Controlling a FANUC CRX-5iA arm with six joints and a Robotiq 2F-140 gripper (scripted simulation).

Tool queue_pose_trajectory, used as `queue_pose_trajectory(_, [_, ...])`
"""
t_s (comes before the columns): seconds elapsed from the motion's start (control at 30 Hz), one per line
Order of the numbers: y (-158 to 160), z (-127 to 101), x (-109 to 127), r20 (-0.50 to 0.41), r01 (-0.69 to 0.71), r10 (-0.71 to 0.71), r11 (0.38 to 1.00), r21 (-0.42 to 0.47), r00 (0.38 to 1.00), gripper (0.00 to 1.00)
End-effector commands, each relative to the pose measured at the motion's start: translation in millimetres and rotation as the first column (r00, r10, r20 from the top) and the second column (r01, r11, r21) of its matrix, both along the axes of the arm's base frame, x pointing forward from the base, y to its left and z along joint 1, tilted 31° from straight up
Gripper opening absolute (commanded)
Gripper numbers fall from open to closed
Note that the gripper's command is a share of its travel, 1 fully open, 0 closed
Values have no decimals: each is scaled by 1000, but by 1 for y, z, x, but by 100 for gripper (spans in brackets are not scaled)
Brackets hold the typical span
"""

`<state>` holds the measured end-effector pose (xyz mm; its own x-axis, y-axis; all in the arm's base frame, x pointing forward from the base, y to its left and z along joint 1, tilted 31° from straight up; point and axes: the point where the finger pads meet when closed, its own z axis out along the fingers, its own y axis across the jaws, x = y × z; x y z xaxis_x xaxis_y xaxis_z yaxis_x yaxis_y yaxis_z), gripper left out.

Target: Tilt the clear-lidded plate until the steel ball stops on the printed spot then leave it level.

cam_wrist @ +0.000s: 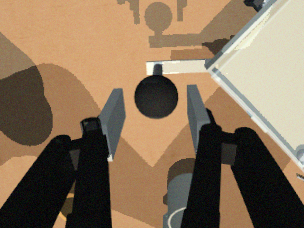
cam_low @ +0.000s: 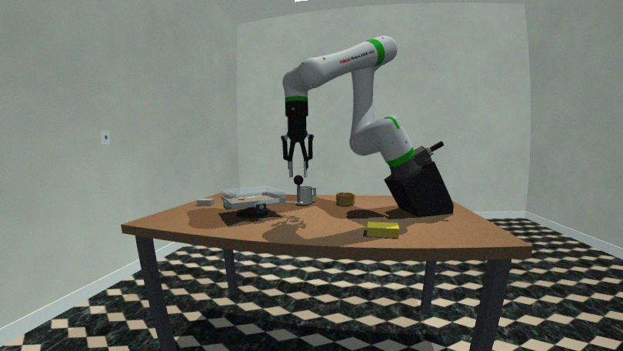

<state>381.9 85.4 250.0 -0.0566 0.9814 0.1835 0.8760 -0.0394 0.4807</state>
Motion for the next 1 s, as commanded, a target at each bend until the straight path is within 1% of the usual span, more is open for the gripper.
queue_pose_trajectory(0.0, [0, -1, 1, 0, 0, 0, 1000, 0, 1000, 42])
queue_pose_trajectory(0.47, [1, -7, 4, 0, 0, 0, 1000, 0, 1000, 42])
queue_pose_trajectory(0.97, [1, -8, 5, 0, 0, 0, 1000, 0, 1000, 42])
